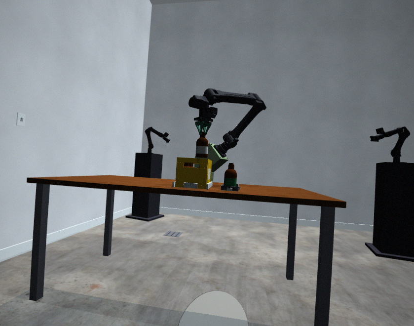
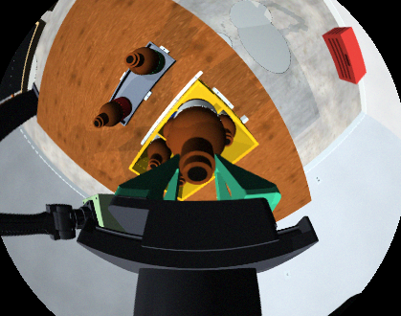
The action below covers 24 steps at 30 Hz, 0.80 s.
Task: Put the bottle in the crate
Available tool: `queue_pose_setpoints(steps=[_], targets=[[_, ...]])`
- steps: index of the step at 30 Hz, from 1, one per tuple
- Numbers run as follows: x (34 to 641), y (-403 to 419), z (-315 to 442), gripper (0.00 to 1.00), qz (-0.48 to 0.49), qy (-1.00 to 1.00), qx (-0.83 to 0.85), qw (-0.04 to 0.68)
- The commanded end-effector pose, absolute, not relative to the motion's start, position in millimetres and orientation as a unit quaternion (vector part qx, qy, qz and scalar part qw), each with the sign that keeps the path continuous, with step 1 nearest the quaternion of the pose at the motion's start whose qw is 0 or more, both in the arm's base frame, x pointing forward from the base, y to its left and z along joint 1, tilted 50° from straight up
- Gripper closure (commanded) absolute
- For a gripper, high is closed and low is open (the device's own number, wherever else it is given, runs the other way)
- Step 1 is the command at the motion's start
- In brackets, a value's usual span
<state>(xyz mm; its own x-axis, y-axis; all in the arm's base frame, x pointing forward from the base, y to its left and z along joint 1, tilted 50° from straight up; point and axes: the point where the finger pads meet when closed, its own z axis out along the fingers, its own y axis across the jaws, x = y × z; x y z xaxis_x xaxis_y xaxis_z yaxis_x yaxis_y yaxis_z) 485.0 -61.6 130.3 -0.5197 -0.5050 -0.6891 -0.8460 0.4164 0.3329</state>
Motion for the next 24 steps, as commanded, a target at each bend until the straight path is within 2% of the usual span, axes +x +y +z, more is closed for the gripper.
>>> queue_pose_setpoints(steps=[1,24], targets=[[498.2,-89.1,148.7,1.0,0.315,0.806,-0.419,0.274],[498.1,-93.7,147.7,1.0,0.316,0.807,-0.418,0.272]])
